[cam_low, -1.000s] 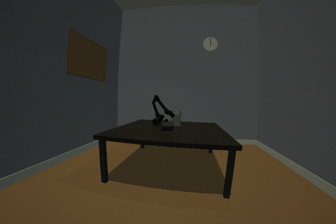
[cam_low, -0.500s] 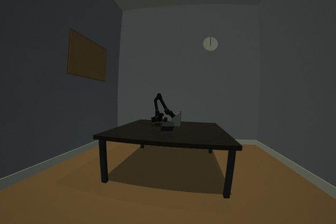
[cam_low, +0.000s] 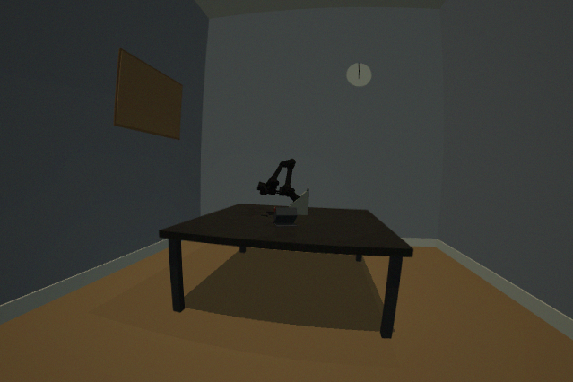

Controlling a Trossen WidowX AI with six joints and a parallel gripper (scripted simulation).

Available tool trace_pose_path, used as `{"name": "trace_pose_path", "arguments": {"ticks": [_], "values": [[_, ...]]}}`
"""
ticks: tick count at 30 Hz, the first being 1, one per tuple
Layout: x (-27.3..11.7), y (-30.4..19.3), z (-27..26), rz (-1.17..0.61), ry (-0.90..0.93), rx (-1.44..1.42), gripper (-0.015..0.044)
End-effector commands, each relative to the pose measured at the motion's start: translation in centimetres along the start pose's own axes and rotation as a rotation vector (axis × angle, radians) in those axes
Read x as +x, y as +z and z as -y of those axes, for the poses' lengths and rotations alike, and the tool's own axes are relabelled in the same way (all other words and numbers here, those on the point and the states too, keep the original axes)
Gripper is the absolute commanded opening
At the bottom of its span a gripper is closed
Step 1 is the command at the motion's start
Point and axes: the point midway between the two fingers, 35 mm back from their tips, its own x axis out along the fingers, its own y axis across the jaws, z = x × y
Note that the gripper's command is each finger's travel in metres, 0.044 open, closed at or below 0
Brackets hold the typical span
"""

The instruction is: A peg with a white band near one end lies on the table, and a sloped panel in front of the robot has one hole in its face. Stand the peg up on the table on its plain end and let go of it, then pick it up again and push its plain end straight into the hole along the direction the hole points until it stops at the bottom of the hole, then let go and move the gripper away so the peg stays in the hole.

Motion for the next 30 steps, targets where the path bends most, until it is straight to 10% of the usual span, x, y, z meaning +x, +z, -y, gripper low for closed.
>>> {"name": "trace_pose_path", "arguments": {"ticks": [1,30], "values": [[-0.6,2.7,-0.7,0.012,-0.023,0.012,0.044],[1.1,-0.4,-2.5,-0.459,0.166,0.493,0.044]]}}
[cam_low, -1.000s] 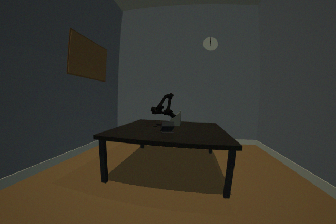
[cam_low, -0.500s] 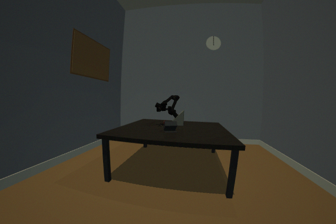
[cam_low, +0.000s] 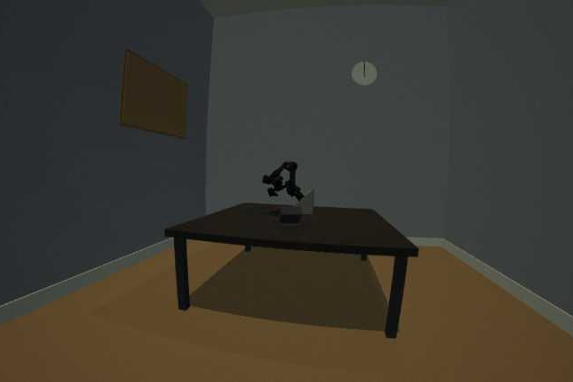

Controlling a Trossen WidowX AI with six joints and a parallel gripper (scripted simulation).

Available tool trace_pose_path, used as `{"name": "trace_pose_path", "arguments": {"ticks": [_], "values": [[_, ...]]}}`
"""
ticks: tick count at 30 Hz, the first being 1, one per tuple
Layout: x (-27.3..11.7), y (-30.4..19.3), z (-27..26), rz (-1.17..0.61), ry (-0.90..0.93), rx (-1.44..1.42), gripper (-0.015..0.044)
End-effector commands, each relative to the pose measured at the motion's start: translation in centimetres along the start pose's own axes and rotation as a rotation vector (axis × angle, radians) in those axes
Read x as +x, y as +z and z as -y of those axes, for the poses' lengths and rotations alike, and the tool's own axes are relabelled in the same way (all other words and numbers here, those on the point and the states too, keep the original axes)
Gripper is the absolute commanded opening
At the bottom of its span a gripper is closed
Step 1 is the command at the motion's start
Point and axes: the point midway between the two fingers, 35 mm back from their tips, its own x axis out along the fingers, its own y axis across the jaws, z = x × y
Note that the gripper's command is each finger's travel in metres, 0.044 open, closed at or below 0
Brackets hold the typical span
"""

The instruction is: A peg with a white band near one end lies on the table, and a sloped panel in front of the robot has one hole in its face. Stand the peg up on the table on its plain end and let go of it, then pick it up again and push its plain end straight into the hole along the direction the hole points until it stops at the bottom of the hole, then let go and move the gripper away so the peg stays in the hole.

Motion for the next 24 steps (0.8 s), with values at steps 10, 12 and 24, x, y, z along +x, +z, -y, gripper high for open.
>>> {"name": "trace_pose_path", "arguments": {"ticks": [10,12,24], "values": [[1.5,-2.6,-0.1,-0.403,0.035,0.158,0.044],[1.6,-3.0,0.0,-0.466,0.029,0.166,0.044],[1.9,-4.2,0.6,-0.813,-0.078,0.126,0.044]]}}
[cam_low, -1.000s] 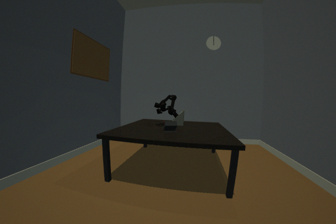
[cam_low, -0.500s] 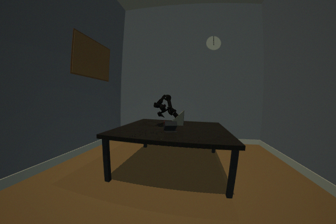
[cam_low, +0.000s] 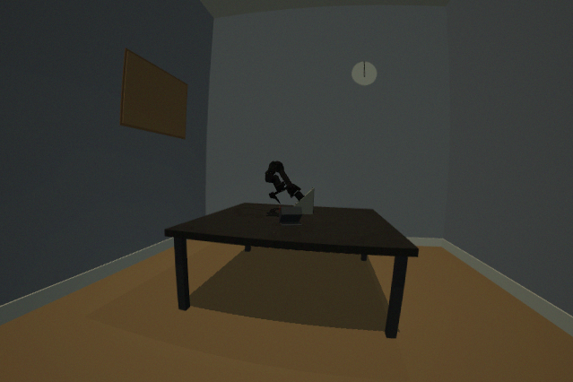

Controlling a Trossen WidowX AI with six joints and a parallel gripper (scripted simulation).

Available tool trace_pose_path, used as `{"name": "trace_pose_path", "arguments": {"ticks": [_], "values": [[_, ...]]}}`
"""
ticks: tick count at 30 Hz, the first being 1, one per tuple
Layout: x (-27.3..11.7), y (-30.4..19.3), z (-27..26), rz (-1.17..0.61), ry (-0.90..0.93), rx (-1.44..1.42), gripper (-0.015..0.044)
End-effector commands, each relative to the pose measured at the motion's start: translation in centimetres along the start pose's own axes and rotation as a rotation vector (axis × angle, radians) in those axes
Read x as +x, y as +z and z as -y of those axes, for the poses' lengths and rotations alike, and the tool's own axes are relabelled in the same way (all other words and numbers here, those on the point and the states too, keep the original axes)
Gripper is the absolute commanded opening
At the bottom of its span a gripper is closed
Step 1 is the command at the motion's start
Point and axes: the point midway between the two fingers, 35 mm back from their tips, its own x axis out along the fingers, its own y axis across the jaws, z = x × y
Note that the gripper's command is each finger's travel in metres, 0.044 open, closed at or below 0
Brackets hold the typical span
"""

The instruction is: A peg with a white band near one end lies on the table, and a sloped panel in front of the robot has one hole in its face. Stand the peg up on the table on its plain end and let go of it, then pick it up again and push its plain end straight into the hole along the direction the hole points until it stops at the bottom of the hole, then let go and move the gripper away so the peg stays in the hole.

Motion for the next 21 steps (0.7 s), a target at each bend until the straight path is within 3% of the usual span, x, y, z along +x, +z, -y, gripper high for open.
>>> {"name": "trace_pose_path", "arguments": {"ticks": [1,16,21], "values": [[0.0,0.1,0.4,-0.109,-0.074,-0.012,0.044],[-1.0,2.3,1.8,-0.352,-0.439,-0.135,0.044],[-1.1,2.5,1.8,-0.357,-0.458,-0.143,0.044]]}}
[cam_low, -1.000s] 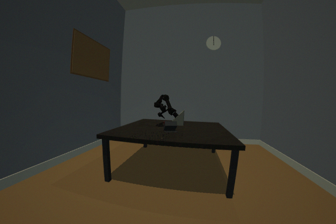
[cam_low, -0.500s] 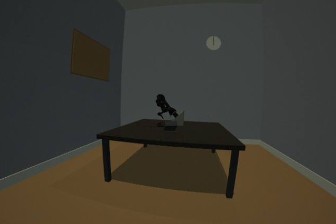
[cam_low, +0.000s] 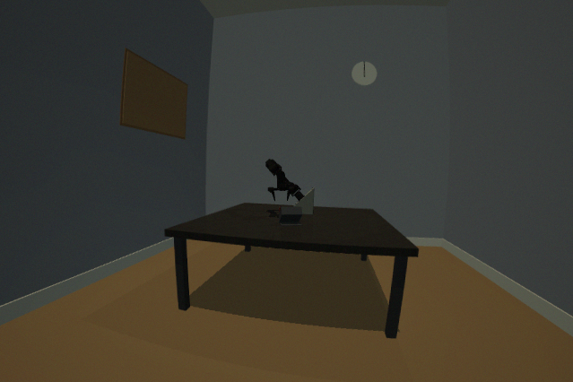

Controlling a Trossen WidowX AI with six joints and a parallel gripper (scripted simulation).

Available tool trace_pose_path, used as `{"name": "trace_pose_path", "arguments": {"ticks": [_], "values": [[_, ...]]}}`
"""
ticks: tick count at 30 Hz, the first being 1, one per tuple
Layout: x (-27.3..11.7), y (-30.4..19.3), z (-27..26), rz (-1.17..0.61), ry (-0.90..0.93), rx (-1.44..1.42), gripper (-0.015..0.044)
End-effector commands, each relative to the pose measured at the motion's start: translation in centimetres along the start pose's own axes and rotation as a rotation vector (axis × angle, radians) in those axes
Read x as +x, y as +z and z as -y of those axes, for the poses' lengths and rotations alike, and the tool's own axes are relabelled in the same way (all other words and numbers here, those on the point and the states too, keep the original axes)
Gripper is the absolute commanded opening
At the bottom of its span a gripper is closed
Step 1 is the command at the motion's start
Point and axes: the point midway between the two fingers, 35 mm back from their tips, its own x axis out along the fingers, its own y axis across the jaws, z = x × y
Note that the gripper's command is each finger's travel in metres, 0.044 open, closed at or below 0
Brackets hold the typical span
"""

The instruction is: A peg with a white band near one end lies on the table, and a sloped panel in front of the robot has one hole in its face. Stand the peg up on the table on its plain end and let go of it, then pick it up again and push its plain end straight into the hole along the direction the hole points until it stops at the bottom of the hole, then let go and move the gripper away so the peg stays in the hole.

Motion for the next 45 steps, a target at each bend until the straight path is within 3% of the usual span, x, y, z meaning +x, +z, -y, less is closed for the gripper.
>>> {"name": "trace_pose_path", "arguments": {"ticks": [1,45], "values": [[-0.3,0.3,0.3,-0.008,-0.036,-0.004,0.044],[6.2,0.4,0.6,-0.007,-0.035,-0.006,0.044]]}}
